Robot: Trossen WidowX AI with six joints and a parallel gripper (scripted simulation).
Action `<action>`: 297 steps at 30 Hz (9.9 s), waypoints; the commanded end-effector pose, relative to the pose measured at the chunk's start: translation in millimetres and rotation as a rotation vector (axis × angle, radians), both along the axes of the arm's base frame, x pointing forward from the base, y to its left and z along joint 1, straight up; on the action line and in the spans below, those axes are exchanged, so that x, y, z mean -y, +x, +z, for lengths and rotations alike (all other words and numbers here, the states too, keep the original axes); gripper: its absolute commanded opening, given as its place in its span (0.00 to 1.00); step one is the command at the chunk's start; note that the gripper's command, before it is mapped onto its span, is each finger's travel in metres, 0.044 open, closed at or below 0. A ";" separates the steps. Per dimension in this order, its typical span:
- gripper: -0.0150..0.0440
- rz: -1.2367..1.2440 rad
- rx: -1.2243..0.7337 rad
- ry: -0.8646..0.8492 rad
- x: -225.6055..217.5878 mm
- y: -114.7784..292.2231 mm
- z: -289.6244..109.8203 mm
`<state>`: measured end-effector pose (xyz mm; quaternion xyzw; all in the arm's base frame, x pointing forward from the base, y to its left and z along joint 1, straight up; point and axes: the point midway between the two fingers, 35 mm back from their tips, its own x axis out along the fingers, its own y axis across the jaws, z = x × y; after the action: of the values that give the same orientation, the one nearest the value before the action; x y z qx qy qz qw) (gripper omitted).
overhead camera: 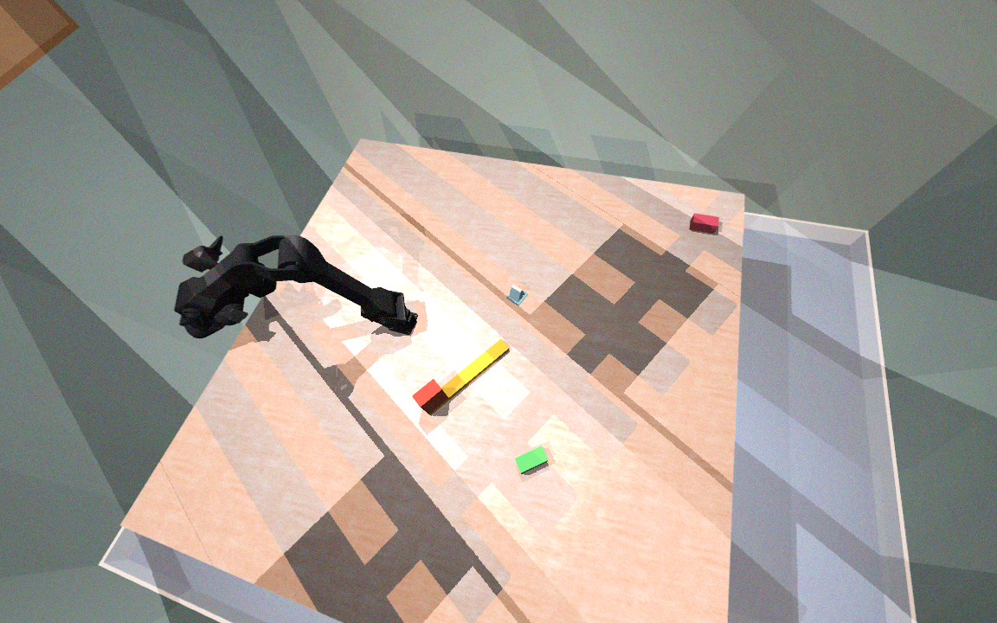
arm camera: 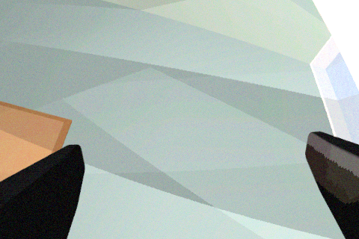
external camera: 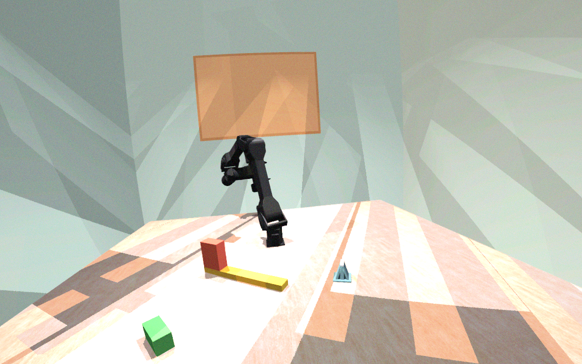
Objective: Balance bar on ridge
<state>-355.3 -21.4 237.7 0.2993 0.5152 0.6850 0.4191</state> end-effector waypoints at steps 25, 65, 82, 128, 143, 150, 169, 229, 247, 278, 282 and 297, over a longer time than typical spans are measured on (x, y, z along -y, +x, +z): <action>0.79 0.122 -0.158 -0.413 75.1 28.7 -24.4; 0.79 0.353 -0.096 -1.019 214.1 162.5 -44.7; 0.79 0.385 0.052 -1.222 246.9 245.2 -52.0; 0.79 0.275 0.604 -1.442 204.1 477.7 -54.2; 0.79 0.205 0.774 -1.386 150.2 534.5 -49.0; 0.79 0.173 0.843 -1.339 120.2 554.9 -45.6; 0.79 0.154 0.884 -1.303 103.8 573.1 -90.3; 0.79 0.154 0.883 -1.303 101.3 568.7 -191.8; 0.25 0.158 0.887 -1.308 102.6 569.5 -184.1; 0.25 0.155 0.884 -1.303 101.2 568.5 -105.4; 0.25 0.154 0.883 -1.303 100.3 567.0 -96.9; 0.25 0.172 0.902 -1.291 77.2 592.5 -93.4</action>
<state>228.3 -105.4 143.5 -0.3499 0.6134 0.3331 0.6247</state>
